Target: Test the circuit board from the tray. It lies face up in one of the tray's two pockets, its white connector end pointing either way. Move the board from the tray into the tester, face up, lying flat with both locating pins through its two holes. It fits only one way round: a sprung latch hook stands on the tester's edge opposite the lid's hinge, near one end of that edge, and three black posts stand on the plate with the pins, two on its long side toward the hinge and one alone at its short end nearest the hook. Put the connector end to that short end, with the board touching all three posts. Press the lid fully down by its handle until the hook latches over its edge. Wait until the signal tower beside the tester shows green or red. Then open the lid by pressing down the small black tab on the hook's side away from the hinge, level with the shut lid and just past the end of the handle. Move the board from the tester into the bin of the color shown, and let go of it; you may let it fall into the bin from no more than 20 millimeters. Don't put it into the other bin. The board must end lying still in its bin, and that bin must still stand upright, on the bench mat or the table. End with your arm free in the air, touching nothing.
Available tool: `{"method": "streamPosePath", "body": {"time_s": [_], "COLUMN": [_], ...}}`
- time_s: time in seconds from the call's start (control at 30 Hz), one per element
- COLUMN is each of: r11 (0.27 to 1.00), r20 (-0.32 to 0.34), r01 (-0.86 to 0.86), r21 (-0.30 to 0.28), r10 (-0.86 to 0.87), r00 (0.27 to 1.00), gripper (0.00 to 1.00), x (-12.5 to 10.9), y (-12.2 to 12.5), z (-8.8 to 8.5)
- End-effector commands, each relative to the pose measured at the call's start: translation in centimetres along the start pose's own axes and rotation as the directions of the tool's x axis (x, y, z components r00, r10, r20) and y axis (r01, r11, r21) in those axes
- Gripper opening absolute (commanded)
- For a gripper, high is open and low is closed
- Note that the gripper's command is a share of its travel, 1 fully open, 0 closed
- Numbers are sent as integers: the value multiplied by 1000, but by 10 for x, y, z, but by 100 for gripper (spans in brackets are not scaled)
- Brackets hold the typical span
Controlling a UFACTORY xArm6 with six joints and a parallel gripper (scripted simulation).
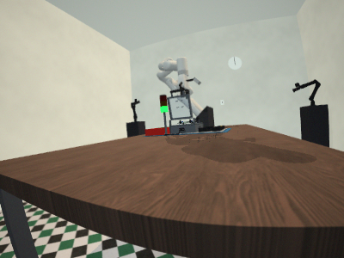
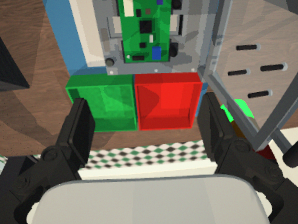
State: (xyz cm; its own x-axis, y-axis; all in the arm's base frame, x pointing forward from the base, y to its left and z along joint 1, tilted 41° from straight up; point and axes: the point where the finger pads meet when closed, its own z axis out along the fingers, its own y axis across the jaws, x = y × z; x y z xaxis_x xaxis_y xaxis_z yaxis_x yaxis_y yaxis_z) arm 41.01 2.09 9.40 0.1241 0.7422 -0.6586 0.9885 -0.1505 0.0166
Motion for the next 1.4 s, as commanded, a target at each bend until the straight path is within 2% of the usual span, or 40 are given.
{"method": "streamPosePath", "body": {"time_s": [0.0, 0.1, 0.17, 0.4, 0.57, 0.67, 1.37], "r11": [1000, 1000, 1000, 1000, 1000, 1000, 1000], "r20": [-2, -2, -2, -2, -2, -2, -2], "r01": [-2, -2, -2, -2, -2, -2, -2], "r21": [-6, -6, -6, -6, -6, -6, -6], "r10": [2, 2, 2, 2, 2, 2, 2], "r00": [1000, 1000, 1000, 1000, 1000, 1000, 1000], "gripper": [100, 100, 100, 100, 100, 100, 100], "x": [1, 1, 1, 1, 1, 1, 1], "y": [3, 3, 3, 3, 3, 3, 4], "z": [30, 50, 50, 90, 107, 111, 118]}}
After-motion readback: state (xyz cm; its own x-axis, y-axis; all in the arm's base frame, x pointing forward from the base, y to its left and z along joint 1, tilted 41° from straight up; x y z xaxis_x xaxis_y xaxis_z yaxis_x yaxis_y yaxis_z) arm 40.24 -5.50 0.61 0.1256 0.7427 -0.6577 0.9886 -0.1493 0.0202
